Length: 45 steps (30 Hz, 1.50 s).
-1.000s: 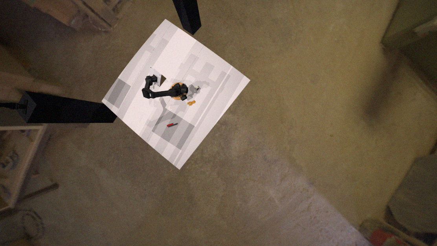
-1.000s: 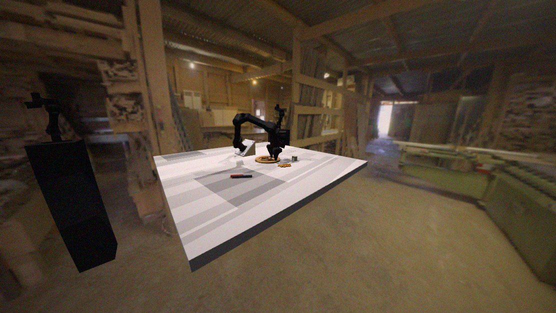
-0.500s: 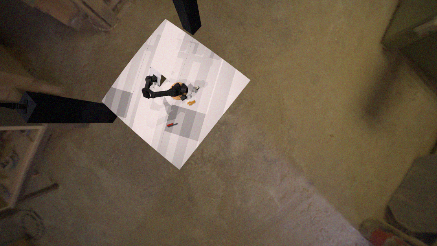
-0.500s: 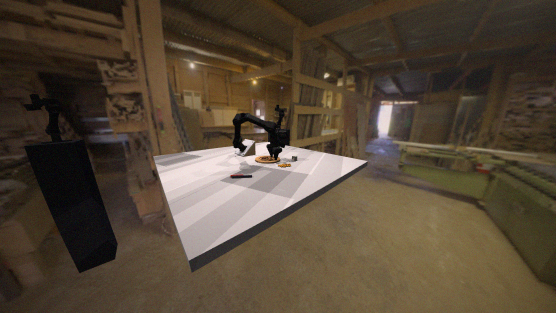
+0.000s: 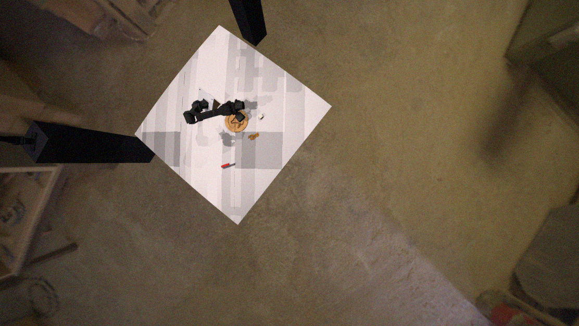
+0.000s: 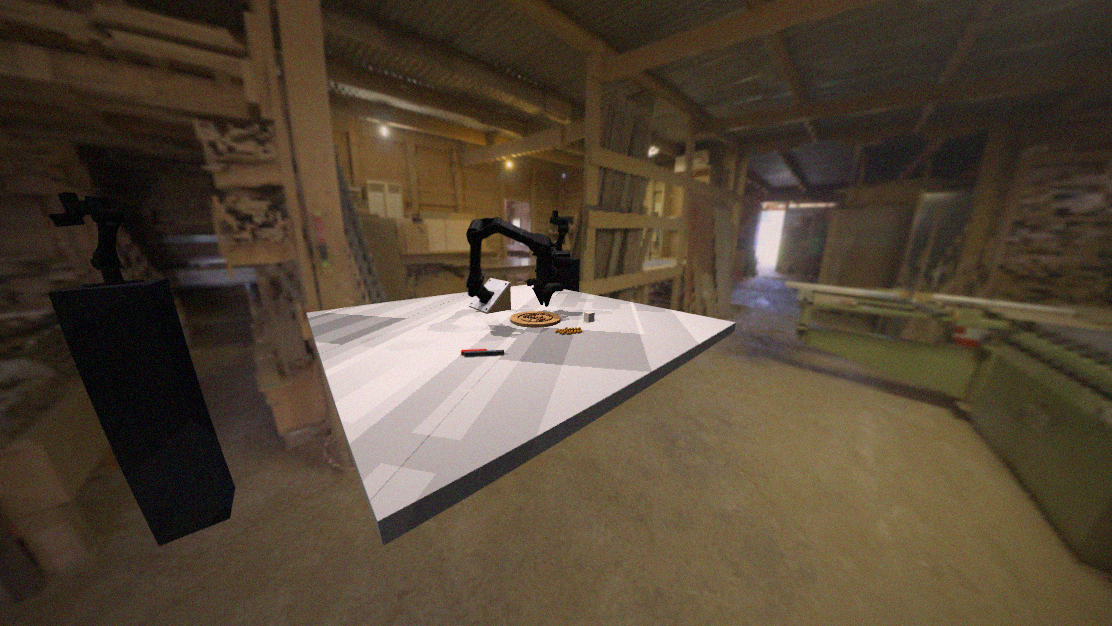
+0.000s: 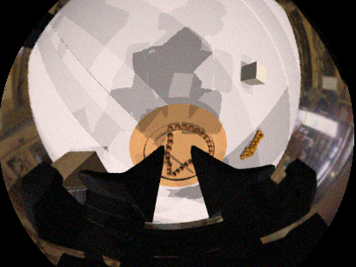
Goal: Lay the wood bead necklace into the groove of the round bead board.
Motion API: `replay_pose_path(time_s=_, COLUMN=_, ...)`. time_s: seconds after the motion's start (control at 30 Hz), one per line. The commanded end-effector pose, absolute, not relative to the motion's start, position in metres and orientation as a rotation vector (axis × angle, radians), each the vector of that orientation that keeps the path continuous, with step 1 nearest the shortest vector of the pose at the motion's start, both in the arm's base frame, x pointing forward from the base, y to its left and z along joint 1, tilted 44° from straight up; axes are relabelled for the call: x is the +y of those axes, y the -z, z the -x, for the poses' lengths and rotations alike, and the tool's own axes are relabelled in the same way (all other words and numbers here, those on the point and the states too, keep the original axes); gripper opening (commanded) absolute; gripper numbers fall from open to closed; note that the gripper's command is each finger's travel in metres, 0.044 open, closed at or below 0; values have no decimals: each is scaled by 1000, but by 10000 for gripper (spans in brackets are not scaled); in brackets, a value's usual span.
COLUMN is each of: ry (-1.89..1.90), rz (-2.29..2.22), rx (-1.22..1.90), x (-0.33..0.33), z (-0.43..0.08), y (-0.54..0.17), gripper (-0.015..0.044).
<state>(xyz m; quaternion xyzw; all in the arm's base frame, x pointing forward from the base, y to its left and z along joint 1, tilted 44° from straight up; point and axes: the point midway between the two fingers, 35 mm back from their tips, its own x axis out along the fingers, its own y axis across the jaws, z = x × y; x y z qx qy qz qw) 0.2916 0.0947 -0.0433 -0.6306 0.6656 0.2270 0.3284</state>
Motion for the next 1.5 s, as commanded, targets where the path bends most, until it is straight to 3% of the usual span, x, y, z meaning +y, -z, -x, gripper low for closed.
replay_pose_path(time_s=0.0, ry=-618, rz=1660, rx=1747, x=98, z=-282, y=44, gripper=120)
replay_pose_path(time_s=1.07, ry=-616, rz=1662, rx=1747, x=70, z=-282, y=73, gripper=120)
replay_pose_path(time_s=1.23, ry=-618, rz=1655, rx=1746, x=73, z=-282, y=72, gripper=0)
replay_pose_path(time_s=1.47, ry=-618, rz=1655, rx=1746, x=73, z=-282, y=72, gripper=0)
